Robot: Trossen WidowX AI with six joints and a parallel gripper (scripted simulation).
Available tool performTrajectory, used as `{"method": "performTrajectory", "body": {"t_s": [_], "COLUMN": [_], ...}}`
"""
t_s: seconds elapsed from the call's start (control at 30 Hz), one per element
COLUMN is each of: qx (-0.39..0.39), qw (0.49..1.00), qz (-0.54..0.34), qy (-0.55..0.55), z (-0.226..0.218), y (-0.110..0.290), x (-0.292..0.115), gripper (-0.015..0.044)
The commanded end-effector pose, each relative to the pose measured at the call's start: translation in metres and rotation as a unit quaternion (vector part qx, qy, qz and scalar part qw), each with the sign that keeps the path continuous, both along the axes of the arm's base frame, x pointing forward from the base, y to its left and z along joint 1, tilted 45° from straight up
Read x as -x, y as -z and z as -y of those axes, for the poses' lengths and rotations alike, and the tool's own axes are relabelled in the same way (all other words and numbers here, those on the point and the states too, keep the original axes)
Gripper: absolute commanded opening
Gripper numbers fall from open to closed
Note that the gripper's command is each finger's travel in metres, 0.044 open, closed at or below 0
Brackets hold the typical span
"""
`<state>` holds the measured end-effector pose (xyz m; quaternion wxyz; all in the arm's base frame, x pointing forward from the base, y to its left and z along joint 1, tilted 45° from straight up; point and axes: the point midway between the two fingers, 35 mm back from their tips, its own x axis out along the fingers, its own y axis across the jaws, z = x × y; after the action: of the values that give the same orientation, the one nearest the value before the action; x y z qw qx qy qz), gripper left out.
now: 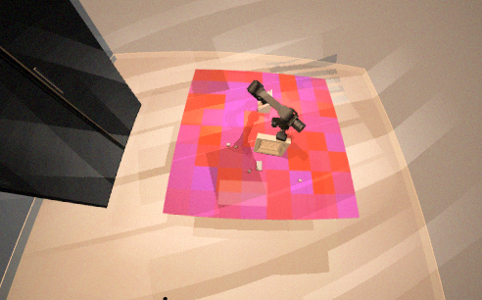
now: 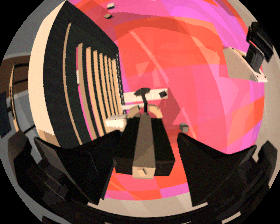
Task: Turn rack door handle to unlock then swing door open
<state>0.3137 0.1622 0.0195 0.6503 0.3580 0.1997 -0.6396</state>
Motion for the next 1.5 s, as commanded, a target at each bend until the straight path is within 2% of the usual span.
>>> {"method": "performTrajectory", "body": {"t_s": [0.0,1.23,1.47], "qx": [0.0,0.0,0.003], "qw": [1.0,1.0,1.0], "qz": [0.009,0.009,-0.01], "qy": [0.006,0.006,-0.013], "z": [0.0026,0.0026,0.0032], "y": [-0.0015,-0.0015,-0.0019], "x": [-0.0039,-0.0039,-0.0021], "gripper": [0.0272,0.0026,0.0021]}}
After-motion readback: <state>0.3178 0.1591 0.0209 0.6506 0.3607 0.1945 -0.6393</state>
